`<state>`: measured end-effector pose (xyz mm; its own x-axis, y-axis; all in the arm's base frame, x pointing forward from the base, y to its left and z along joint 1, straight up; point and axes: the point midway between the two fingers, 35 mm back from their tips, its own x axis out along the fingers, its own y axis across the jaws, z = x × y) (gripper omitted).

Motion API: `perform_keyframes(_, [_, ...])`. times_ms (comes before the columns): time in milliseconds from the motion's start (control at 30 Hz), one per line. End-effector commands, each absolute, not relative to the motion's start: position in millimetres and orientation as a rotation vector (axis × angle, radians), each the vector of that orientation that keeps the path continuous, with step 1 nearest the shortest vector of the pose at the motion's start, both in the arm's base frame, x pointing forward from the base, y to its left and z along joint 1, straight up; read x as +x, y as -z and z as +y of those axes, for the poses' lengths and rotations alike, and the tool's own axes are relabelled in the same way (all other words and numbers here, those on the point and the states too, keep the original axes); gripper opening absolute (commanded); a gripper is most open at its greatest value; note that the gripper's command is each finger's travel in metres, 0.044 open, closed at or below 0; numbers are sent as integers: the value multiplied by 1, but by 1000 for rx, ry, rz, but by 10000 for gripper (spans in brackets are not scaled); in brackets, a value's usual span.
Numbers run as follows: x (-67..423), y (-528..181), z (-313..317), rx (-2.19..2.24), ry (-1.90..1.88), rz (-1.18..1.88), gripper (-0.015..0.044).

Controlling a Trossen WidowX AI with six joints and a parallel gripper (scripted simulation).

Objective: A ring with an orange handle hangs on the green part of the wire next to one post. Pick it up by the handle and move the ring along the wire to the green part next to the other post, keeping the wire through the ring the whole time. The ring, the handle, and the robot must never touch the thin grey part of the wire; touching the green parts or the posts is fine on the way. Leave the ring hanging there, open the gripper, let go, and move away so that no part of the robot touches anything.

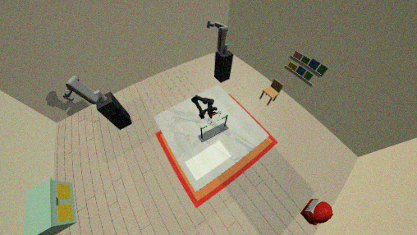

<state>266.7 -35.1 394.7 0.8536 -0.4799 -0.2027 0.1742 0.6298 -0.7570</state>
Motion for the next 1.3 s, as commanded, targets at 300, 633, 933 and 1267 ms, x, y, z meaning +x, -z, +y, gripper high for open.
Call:
perform_keyframes(300, [264, -400, -40, -978, 427, 390, -150])
perform_keyframes(633, [264, -404, -42, -1103, 453, 377, -150])
perform_keyframes(933, [263, -408, -44, -1215, 475, 364, -150])
perform_keyframes(1267, [263, -412, -45, -1340, 499, 348, -150])
